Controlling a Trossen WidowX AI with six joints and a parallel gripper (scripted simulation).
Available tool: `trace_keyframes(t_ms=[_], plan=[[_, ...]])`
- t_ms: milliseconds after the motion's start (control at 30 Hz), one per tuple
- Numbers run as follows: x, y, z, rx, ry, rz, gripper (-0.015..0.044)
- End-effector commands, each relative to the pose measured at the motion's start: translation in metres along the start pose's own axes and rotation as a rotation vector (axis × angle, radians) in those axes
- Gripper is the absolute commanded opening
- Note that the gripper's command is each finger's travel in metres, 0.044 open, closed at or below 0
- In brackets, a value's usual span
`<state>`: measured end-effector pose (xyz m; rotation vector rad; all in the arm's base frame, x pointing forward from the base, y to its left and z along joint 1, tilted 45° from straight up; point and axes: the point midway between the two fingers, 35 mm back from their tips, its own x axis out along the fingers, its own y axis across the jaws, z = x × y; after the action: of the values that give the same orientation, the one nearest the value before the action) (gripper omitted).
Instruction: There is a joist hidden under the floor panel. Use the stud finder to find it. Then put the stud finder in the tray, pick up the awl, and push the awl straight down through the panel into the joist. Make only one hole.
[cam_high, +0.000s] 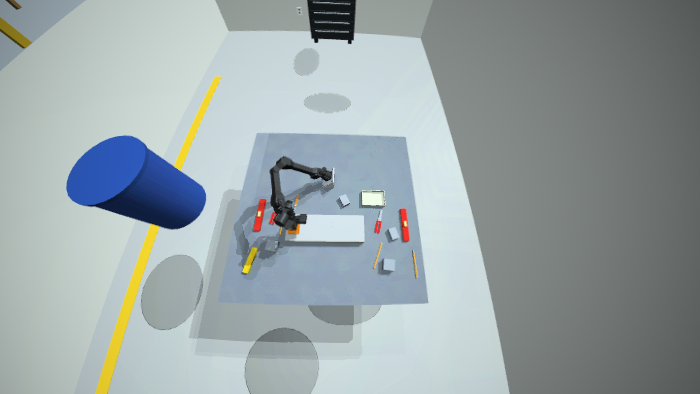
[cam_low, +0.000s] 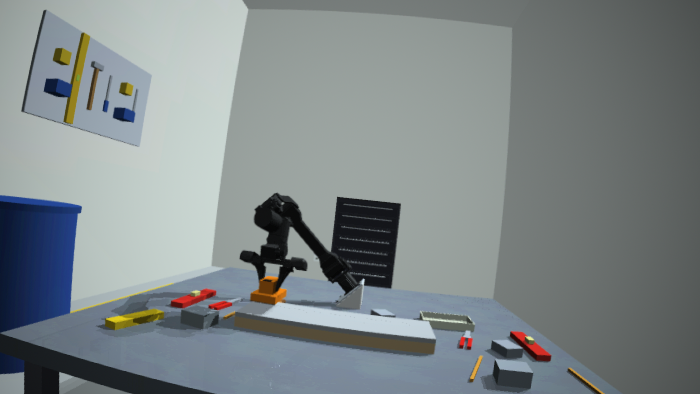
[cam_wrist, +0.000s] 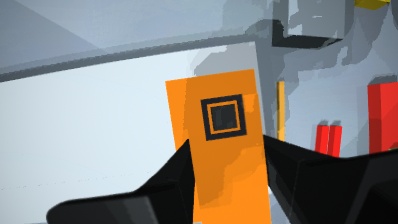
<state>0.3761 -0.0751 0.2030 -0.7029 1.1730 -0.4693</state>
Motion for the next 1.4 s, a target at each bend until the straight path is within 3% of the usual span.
trace_keyframes(t_ms=[0, 667, 1367], plan=[[0.004, 0.000, -0.002, -0.002, -0.006, 0.002, 0.0000], [0.024, -0.001, -0.008, -0.002, -0.006, 0.000, 0.0000], [0.025, 0.057, -0.009, -0.002, -0.006, 0.003, 0.0000]])
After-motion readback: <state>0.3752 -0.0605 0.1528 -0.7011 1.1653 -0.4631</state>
